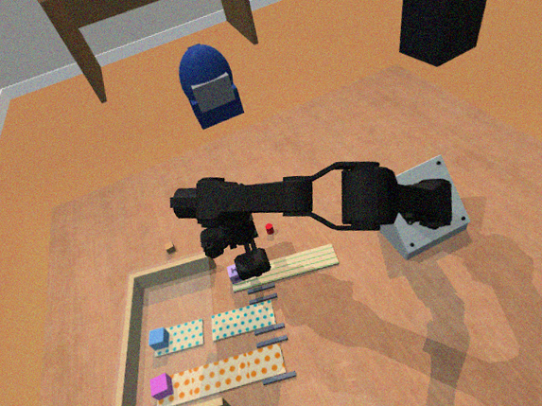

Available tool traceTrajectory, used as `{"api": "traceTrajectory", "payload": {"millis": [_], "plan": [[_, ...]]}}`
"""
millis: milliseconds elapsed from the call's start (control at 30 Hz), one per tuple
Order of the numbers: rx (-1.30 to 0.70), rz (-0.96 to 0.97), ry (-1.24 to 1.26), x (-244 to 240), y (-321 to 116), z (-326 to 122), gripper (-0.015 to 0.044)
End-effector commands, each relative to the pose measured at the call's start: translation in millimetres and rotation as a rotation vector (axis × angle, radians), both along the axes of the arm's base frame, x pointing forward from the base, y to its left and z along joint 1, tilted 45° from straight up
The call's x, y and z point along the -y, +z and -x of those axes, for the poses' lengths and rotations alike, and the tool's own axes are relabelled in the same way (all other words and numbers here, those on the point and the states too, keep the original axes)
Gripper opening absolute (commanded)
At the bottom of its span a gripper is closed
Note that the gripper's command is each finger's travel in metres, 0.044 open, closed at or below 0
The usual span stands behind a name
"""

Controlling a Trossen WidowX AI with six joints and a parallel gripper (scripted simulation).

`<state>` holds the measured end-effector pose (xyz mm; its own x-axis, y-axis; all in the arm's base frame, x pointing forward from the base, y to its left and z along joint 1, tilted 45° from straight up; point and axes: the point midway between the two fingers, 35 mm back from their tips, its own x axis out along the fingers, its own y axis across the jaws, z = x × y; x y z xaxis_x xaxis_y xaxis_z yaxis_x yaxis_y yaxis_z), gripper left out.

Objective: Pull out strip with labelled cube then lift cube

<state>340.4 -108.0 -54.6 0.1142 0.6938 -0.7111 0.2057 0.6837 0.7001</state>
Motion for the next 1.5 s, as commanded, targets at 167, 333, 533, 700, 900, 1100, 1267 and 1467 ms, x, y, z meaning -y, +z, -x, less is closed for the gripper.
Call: {"api": "traceTrajectory", "payload": {"millis": [167, 333, 533, 700, 900, 1100, 1267, 1467], "plan": [[0.007, 0.002, -0.005, 14, 1, -31, 0.0440], [0.008, 0.003, -0.005, 21, 2, -45, 0.0440], [0.008, 0.003, -0.005, 18, -2, -47, 0.0309], [0.008, 0.003, -0.005, 12, -8, -49, 0.0250], [0.008, 0.003, -0.005, 6, -15, -50, 0.0250], [0.009, 0.002, -0.005, -1, -22, -51, 0.0250], [0.009, 0.001, -0.005, -7, -27, -52, 0.0250], [0.009, 0.000, -0.005, -14, -34, -53, 0.0250]]}}
